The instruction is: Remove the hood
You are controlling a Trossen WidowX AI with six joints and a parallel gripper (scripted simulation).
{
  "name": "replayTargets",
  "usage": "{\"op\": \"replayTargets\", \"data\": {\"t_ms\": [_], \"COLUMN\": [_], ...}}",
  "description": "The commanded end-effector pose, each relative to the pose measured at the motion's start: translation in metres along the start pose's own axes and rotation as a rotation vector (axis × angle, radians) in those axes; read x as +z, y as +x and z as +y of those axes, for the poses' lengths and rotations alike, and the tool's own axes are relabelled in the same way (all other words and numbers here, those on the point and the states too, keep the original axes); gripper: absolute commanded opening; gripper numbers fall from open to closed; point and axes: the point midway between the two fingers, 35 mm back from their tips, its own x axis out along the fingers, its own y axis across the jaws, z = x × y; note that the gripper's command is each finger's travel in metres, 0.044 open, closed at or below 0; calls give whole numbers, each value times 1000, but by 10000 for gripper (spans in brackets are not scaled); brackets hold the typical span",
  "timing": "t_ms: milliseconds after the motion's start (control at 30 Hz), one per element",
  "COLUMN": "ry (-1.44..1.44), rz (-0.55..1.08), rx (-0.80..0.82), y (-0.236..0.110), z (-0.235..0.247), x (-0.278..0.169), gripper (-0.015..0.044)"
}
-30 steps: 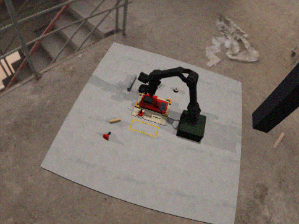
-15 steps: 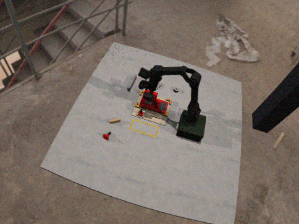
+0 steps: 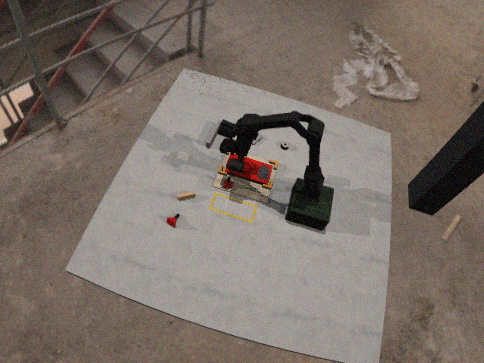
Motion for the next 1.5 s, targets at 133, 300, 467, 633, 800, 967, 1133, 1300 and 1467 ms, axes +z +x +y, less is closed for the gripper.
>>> {"op": "replayTargets", "data": {"t_ms": [133,300,467,633,800,967,1133,1300,1467], "ry": [3,3,4,4,4,5,5,6,6], "rz": [-1,0,0,1,2,3,4,4,5], "rx": [-3,0,2,4,7,9,11,13,14], "y": [0,-1,-1,-2,-3,-3,-4,-5,-6], "z": [25,42,59,76,93,110,126,142,156], "x": [-1,-2,-4,-7,-11,-15,-21,-27,-33], "gripper": [0,0,0,0,0,0,0,0,0]}}
